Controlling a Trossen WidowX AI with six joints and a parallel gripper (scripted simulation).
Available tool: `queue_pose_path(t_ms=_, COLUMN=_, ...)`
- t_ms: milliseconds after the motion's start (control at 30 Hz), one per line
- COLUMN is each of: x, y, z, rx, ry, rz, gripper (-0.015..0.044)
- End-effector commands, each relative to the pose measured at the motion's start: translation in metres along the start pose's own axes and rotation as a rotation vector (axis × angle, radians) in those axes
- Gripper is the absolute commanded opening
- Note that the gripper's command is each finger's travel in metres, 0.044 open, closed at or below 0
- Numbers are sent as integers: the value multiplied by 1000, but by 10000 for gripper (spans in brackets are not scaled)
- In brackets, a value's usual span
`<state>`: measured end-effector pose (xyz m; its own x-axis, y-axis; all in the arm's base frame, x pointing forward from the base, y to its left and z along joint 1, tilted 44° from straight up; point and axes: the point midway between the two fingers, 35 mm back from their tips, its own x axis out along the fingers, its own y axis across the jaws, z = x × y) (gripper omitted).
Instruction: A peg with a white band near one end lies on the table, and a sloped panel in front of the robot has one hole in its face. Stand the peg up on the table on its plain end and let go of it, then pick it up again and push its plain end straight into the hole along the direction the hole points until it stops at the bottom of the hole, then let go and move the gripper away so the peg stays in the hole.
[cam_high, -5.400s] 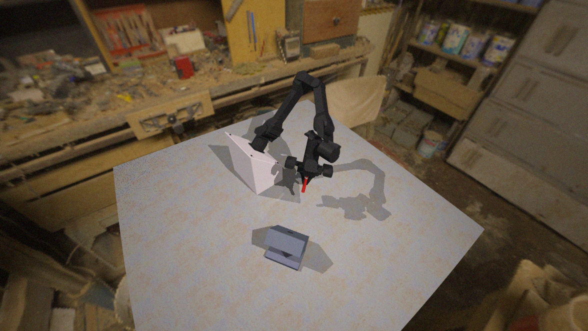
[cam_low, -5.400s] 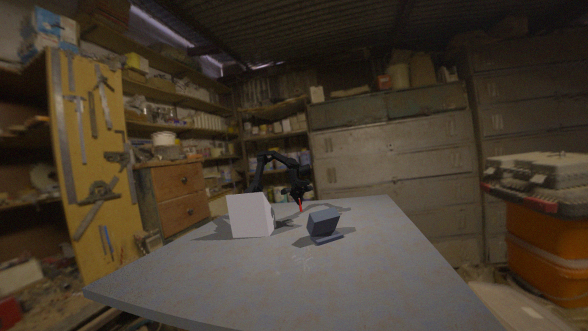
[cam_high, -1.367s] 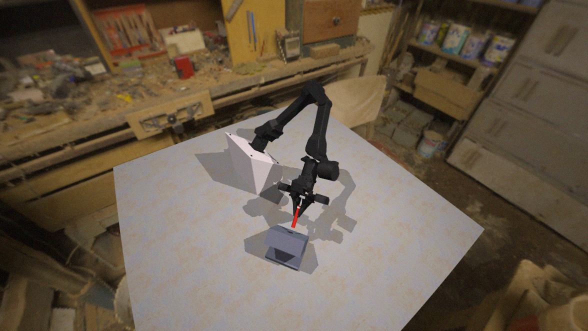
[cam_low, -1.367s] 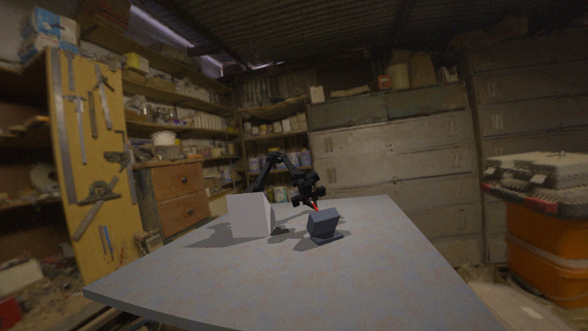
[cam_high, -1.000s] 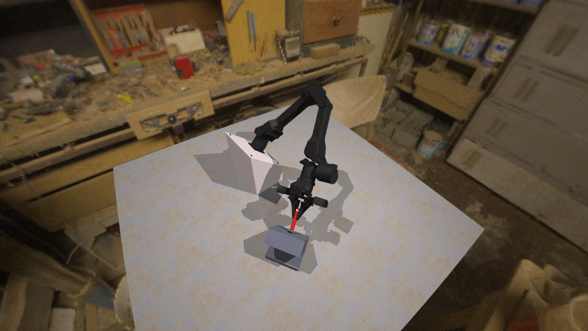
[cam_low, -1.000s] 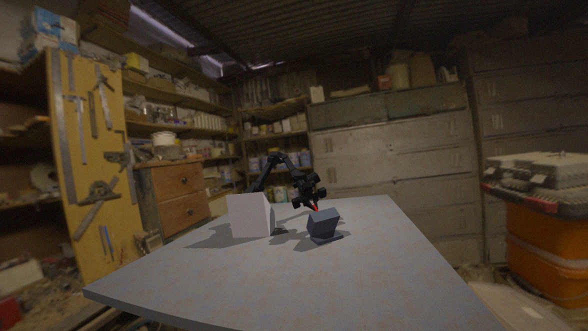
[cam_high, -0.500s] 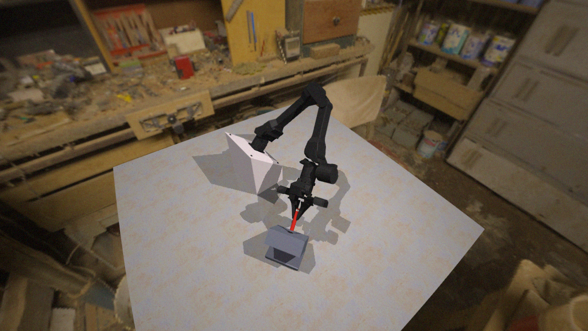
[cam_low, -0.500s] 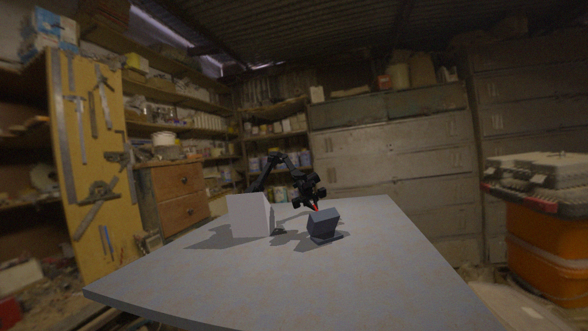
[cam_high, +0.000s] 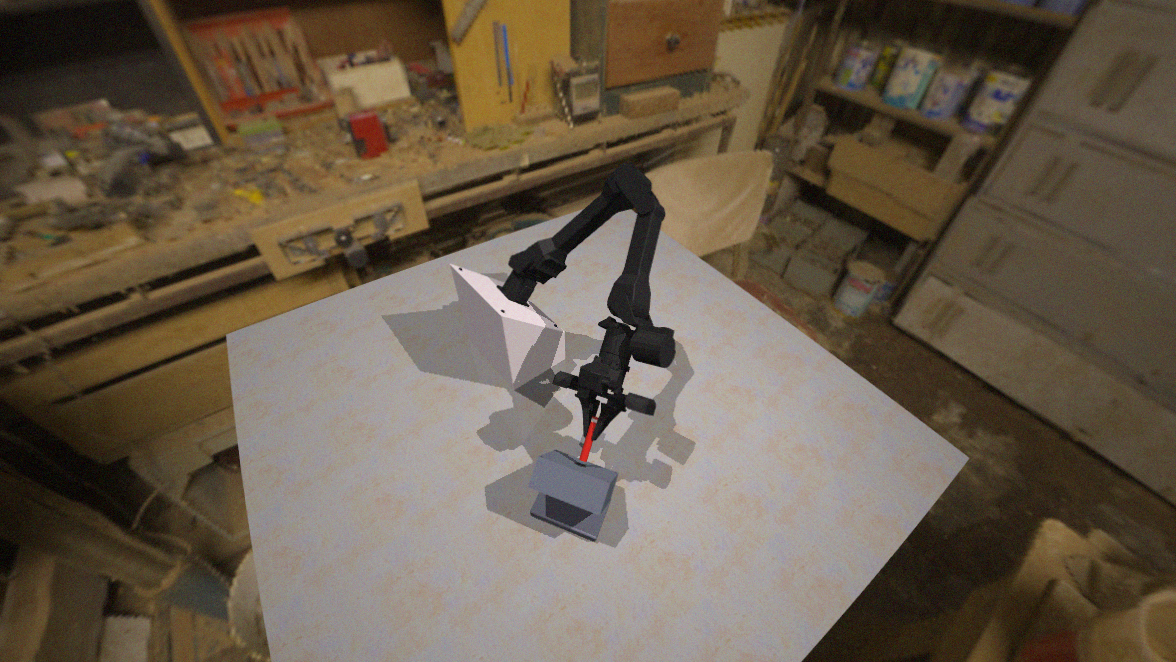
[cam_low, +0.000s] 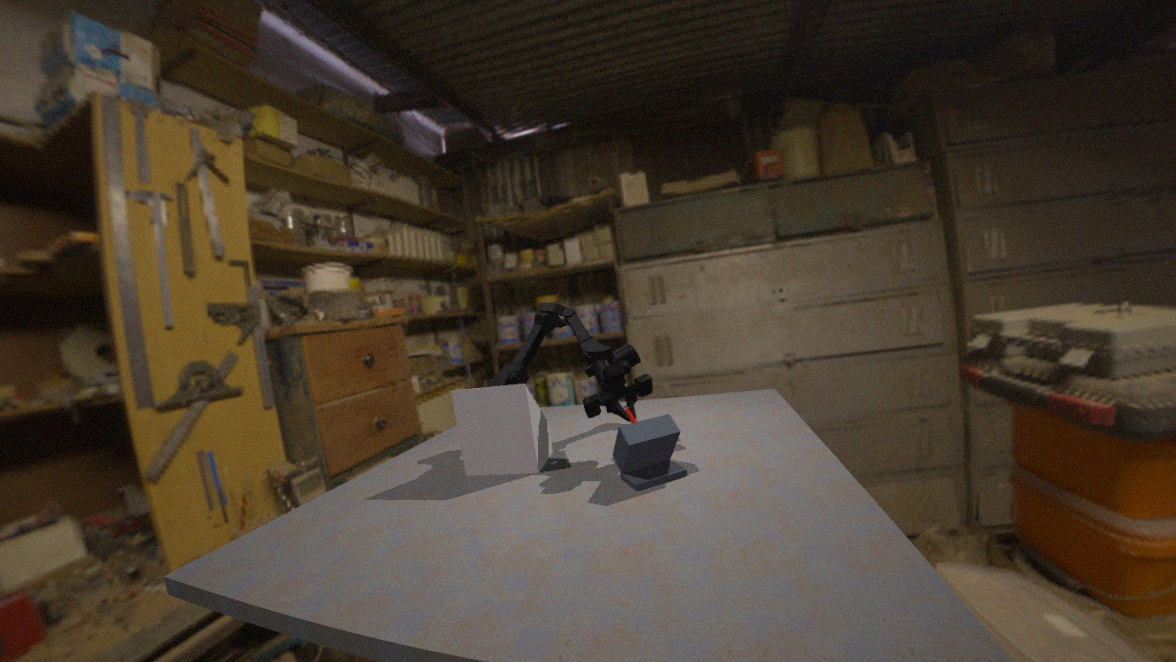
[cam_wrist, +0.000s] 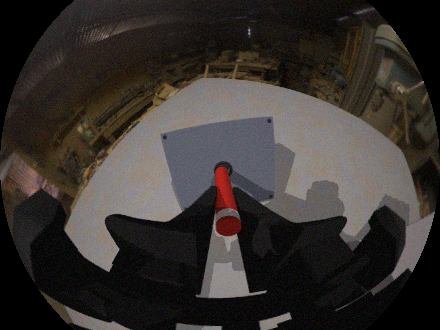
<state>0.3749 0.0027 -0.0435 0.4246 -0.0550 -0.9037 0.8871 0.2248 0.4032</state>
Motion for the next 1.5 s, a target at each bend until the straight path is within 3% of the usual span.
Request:
queue_pose_path(t_ms=0, x=2, y=-2, z=-1, rx=-3, ry=2, rz=-4, gripper=0)
queue_pose_path(t_ms=1467, x=15, y=-4, z=0, rx=-3, ry=2, rz=-4, gripper=0)
